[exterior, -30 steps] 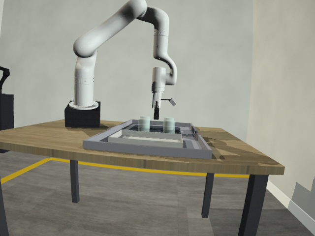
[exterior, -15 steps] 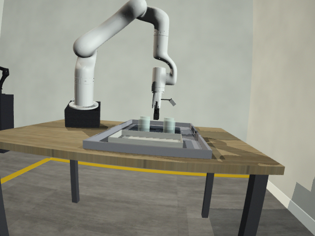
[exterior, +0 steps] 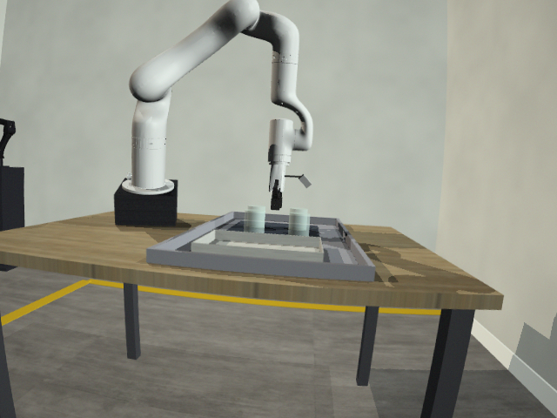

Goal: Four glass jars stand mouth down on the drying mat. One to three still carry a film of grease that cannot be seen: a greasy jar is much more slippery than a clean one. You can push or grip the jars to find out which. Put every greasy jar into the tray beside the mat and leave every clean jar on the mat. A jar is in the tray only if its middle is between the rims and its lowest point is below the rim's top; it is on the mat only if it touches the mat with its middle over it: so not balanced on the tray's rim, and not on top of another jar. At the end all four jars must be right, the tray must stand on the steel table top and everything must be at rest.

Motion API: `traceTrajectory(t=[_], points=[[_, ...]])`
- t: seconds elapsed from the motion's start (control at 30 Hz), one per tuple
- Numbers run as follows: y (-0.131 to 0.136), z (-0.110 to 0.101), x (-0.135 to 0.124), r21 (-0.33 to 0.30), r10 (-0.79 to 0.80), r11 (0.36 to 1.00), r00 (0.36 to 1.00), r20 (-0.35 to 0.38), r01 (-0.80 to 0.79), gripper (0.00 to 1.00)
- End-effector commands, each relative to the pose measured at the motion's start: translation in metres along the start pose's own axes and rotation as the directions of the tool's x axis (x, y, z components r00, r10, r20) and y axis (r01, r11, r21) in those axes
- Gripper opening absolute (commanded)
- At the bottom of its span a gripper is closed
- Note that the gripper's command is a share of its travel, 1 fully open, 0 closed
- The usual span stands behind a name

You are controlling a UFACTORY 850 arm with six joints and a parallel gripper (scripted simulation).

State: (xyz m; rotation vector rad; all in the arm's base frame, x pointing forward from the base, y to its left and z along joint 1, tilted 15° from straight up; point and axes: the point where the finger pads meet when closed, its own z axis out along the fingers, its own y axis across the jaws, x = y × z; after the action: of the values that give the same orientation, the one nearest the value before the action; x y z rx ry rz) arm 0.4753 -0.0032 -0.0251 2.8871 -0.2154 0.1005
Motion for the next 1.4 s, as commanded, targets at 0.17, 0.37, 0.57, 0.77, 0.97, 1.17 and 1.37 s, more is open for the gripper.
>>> traceTrajectory(t=[0.17, 0.37, 0.57, 0.77, 0.97, 1.17, 1.37], points=[[0.0, -0.031, 0.001, 0.0, 0.0, 1.0, 1.0, -0.002, 0.0, 1.0], [0.0, -0.077, 0.001, 0.0, 0.0, 1.0, 1.0, -0.002, 0.0, 1.0], [0.0, -0.077, 0.001, 0.0, 0.0, 1.0, 1.0, -0.002, 0.0, 1.0], [0.035, -0.077, 0.02, 0.0, 0.0, 1.0, 1.0, -0.002, 0.0, 1.0], [0.078, -0.077, 0.043, 0.0, 0.0, 1.0, 1.0, -0.002, 0.0, 1.0], [0.106, -0.077, 0.058, 0.0, 0.0, 1.0, 1.0, -0.002, 0.0, 1.0], [0.148, -0.077, 0.081, 0.0, 0.0, 1.0, 1.0, -0.002, 0.0, 1.0]])
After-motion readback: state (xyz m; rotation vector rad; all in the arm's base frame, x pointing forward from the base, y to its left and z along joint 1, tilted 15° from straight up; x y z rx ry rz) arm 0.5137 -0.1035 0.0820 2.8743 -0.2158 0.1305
